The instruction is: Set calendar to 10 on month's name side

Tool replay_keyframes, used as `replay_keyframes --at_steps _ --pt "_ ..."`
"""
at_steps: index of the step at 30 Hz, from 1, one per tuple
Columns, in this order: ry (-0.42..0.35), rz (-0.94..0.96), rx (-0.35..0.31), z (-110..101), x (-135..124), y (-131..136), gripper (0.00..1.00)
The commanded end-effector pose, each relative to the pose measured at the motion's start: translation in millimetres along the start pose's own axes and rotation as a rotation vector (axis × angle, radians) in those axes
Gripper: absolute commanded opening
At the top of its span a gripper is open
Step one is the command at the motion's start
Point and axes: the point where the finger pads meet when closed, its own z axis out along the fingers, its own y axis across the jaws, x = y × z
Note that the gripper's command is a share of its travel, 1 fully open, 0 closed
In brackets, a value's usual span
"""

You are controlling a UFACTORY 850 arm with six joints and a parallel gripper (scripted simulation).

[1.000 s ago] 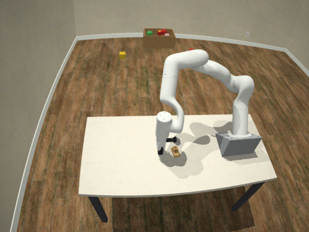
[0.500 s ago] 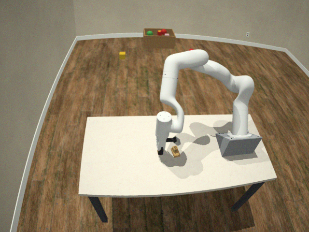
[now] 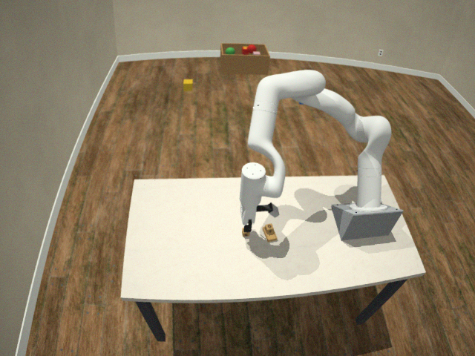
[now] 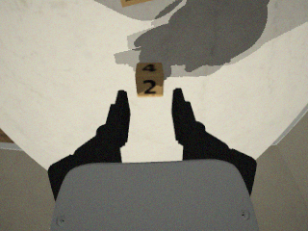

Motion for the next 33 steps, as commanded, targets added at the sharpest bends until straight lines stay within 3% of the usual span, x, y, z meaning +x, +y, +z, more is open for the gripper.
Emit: replay_keyframes --at_steps 1,5,15,16,33 --pt "-0.001 0.000 0.000 -20.3 -0.6 -0.2 0.47" --pt "-0.001 0.000 0.000 -38.0 -0.6 -0.2 0.47" --pt "-0.001 0.000 0.000 -49.2 -0.6 -0.2 0.47" --pt "-0.001 0.000 0.000 -49.2 -0.6 -0.2 1.00" --pt "-0.001 0.000 0.000 -49.2 -0.6 -0.2 1.00"
